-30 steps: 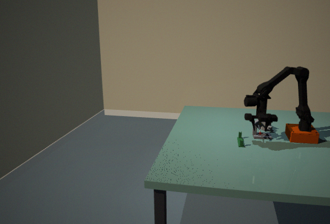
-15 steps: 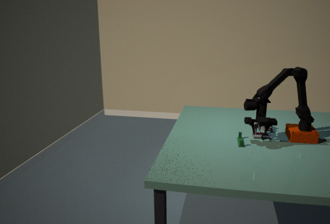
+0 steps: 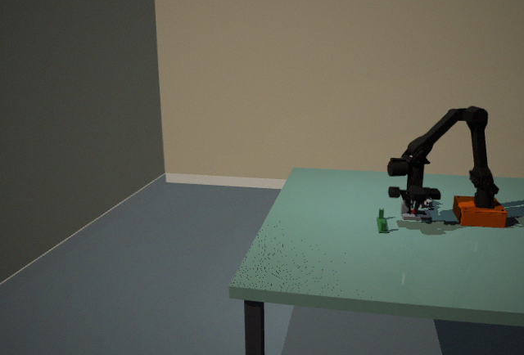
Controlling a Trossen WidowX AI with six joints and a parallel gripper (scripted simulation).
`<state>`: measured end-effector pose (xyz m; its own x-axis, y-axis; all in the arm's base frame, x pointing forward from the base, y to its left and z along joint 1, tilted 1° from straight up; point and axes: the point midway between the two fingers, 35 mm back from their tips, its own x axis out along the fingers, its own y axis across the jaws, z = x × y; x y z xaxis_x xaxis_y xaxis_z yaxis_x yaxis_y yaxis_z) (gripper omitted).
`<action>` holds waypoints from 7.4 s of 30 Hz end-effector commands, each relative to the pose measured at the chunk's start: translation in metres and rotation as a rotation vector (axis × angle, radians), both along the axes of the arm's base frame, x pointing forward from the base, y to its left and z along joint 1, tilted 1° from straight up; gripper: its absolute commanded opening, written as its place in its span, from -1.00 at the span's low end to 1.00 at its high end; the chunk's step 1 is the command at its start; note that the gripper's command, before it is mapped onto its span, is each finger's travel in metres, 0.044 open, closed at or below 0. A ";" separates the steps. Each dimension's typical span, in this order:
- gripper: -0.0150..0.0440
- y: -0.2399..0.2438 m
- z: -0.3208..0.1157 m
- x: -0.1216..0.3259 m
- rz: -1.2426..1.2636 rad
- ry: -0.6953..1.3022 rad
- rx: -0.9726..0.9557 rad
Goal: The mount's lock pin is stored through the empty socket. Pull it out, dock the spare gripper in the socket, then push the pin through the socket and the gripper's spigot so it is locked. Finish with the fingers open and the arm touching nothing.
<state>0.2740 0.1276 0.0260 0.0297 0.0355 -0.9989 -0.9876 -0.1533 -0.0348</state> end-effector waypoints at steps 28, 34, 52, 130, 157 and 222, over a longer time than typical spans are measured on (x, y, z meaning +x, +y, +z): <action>-0.49 0.009 0.013 -0.002 0.020 0.042 0.207; -0.49 0.013 0.016 -0.003 0.019 0.042 0.212; -0.49 0.024 0.020 -0.004 0.017 0.053 0.208; -0.49 0.076 0.029 -0.012 0.006 0.124 0.183; -0.49 0.075 0.045 -0.013 0.004 0.153 0.160; -0.49 0.139 0.034 0.094 -0.004 0.145 0.165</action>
